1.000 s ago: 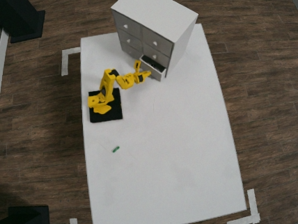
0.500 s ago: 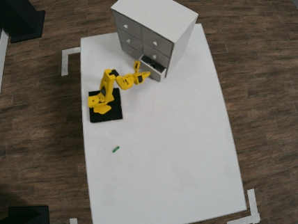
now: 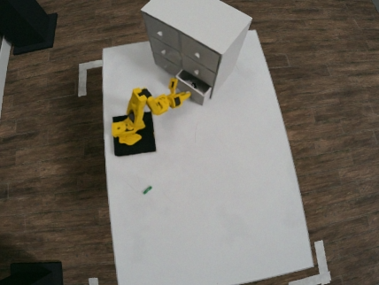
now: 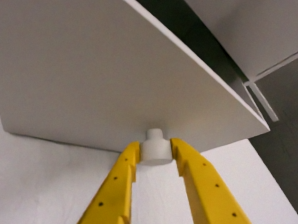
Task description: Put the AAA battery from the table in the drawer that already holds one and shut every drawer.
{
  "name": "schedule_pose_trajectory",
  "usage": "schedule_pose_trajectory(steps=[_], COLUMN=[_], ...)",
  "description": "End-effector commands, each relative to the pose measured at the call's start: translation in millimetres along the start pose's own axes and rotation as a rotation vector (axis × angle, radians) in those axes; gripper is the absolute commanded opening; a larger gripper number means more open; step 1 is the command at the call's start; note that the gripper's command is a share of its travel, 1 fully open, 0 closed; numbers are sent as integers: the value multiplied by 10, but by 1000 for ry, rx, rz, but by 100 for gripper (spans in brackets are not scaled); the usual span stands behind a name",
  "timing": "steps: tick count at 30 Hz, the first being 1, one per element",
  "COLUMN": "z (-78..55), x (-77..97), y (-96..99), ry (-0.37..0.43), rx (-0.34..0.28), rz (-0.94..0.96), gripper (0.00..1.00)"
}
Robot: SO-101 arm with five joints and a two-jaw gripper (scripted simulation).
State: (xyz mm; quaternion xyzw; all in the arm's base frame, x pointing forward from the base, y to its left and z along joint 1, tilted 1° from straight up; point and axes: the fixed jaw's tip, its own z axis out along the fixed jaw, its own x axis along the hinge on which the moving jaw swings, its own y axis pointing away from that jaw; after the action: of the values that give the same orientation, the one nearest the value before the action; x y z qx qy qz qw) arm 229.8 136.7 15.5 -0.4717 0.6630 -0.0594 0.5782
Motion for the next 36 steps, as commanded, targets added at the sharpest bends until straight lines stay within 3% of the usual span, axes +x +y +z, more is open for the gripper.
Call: schedule_pose_trajectory(steps=[1, 36], z=[-29, -115], x=[36, 77], y=[-6, -9], ry=[15, 23], rx=[0, 9], rz=[-6, -2], gripper=[0, 0])
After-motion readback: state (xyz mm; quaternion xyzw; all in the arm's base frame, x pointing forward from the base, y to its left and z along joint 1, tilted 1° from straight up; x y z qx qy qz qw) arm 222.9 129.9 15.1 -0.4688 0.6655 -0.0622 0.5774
